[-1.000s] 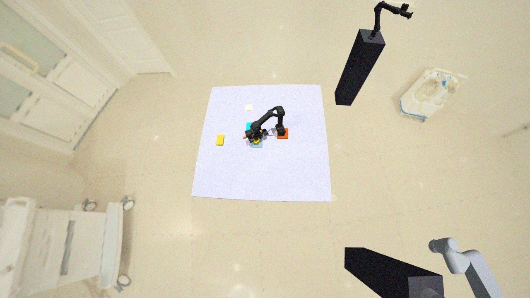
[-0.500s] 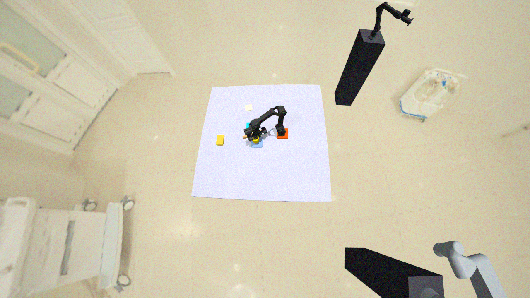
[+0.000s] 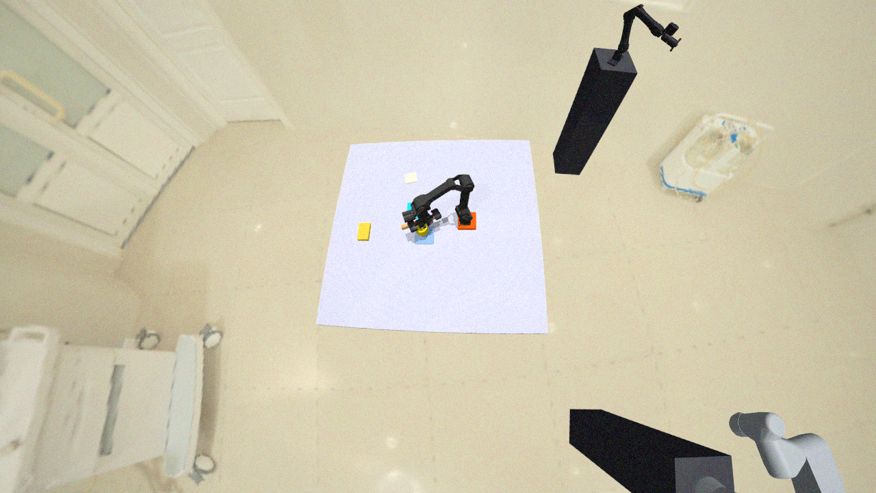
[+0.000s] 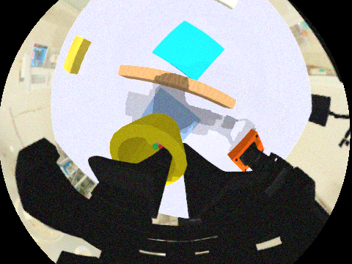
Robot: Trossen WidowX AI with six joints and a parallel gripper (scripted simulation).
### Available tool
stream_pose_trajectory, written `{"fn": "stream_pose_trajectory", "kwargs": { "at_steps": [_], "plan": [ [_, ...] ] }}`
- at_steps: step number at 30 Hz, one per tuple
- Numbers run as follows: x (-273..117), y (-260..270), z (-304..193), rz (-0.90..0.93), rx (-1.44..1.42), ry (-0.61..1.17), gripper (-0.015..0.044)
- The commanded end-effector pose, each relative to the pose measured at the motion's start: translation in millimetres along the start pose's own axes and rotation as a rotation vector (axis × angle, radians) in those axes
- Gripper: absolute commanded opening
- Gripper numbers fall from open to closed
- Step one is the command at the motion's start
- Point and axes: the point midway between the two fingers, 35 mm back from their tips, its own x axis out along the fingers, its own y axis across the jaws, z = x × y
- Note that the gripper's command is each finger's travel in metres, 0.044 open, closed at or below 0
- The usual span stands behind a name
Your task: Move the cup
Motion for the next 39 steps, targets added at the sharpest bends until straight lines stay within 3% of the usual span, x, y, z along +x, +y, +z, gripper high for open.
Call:
{"fn": "stream_pose_trajectory", "kwargs": {
  "at_steps": [1,39],
  "plan": [
    [0.3,0.2,0.1,0.001,0.000,0.000,0.0000],
    [-1.9,-8.0,52.6,-0.002,0.003,-0.007,0.0000]
  ]
}}
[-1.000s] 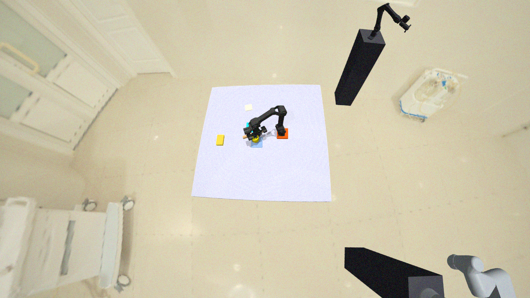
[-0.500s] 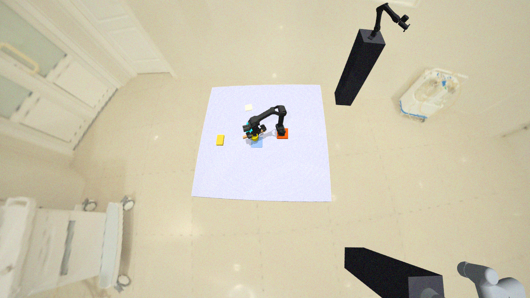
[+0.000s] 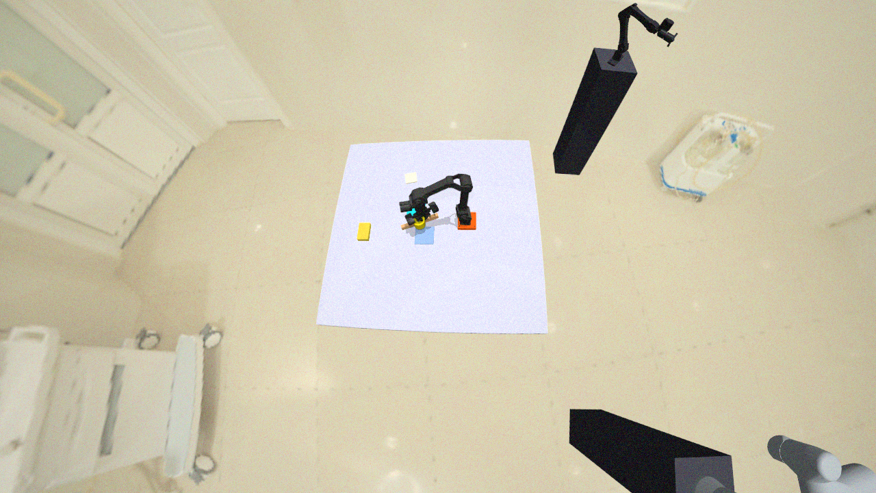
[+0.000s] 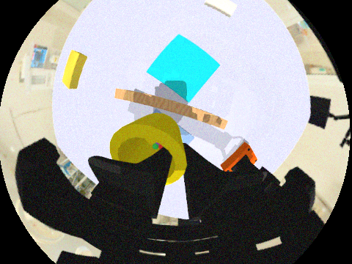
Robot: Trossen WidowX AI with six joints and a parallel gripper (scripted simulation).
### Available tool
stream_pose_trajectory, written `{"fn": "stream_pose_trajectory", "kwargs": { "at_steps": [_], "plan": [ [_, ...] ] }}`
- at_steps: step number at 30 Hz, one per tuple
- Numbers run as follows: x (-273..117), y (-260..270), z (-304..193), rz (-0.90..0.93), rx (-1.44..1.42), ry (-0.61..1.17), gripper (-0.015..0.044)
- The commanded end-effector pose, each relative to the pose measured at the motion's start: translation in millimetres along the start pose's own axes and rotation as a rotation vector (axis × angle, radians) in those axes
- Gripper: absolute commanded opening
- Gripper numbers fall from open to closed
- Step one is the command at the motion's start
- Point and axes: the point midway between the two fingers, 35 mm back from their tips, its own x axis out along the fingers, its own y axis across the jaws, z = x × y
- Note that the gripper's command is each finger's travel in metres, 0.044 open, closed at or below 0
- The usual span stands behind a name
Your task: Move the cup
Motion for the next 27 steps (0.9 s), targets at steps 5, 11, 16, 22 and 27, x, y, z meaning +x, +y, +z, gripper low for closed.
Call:
{"fn": "stream_pose_trajectory", "kwargs": {
  "at_steps": [5,11,16,22,27],
  "plan": [
    [-0.8,-3.0,15.9,-0.003,-0.002,-0.004,0.0000],
    [-1.2,-4.8,26.9,-0.004,-0.002,-0.005,0.0000],
    [-1.6,-6.5,36.6,-0.004,-0.002,-0.006,0.0000],
    [-2.2,-8.6,48.1,-0.004,-0.002,-0.007,0.0000],
    [-2.7,-10.4,57.9,-0.004,-0.002,-0.007,0.0000]
  ]
}}
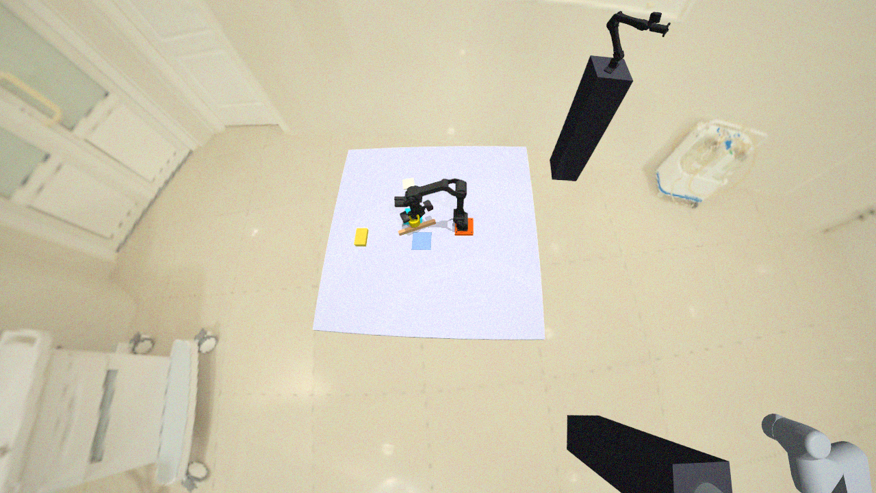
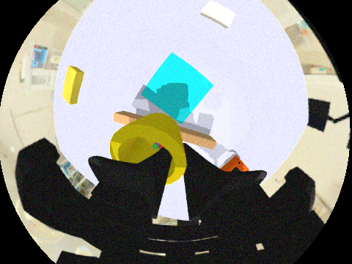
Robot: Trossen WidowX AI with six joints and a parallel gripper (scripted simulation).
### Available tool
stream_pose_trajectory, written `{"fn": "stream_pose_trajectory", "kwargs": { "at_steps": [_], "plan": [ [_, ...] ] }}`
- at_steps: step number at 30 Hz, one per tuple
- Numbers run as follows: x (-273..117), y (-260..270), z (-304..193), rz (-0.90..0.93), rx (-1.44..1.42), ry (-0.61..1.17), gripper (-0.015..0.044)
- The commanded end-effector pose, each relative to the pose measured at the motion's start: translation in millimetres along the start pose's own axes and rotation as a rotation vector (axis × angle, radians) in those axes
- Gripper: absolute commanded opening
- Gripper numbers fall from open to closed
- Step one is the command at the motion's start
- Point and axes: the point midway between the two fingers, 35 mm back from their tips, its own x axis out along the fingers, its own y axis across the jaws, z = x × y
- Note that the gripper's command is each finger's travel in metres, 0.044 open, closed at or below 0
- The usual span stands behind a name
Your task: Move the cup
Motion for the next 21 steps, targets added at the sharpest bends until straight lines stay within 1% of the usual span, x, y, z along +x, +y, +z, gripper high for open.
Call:
{"fn": "stream_pose_trajectory", "kwargs": {
  "at_steps": [1,21],
  "plan": [
    [-0.4,-2.1,9.5,-0.004,-0.003,-0.002,0.0000],
    [-2.4,-10.9,51.8,-0.005,-0.003,-0.006,0.0000]
  ]
}}
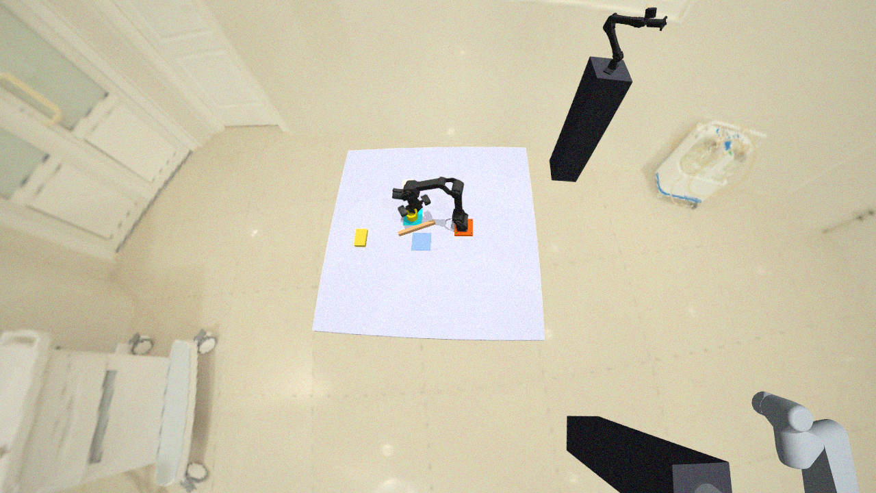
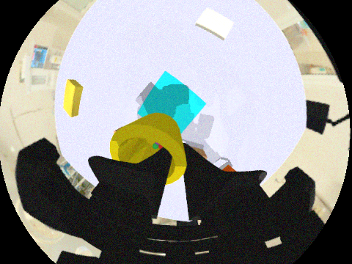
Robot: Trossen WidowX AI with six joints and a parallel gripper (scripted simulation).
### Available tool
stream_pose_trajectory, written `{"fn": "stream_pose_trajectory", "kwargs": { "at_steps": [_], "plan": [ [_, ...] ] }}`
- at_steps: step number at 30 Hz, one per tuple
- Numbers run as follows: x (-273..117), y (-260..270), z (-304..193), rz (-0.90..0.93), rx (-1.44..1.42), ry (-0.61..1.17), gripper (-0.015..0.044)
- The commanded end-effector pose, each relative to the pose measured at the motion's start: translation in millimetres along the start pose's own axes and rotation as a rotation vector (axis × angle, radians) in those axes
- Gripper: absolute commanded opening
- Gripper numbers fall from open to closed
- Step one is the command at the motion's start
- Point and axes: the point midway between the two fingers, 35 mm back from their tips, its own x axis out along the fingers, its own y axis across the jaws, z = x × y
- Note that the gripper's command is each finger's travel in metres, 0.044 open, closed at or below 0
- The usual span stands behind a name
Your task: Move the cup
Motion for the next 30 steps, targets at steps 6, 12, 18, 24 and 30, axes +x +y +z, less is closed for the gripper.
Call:
{"fn": "stream_pose_trajectory", "kwargs": {
  "at_steps": [6,12,18,24,30],
  "plan": [
    [-0.8,-5.7,21.6,-0.005,-0.003,-0.002,0.0000],
    [-1.3,-9.9,35.5,-0.005,-0.003,-0.004,0.0000],
    [1.7,-10.1,36.6,-0.005,-0.003,-0.004,0.0000],
    [9.2,-9.9,36.8,-0.005,-0.003,-0.004,0.0000],
    [17.2,-9.7,37.1,-0.005,-0.003,-0.004,0.0000]
  ]
}}
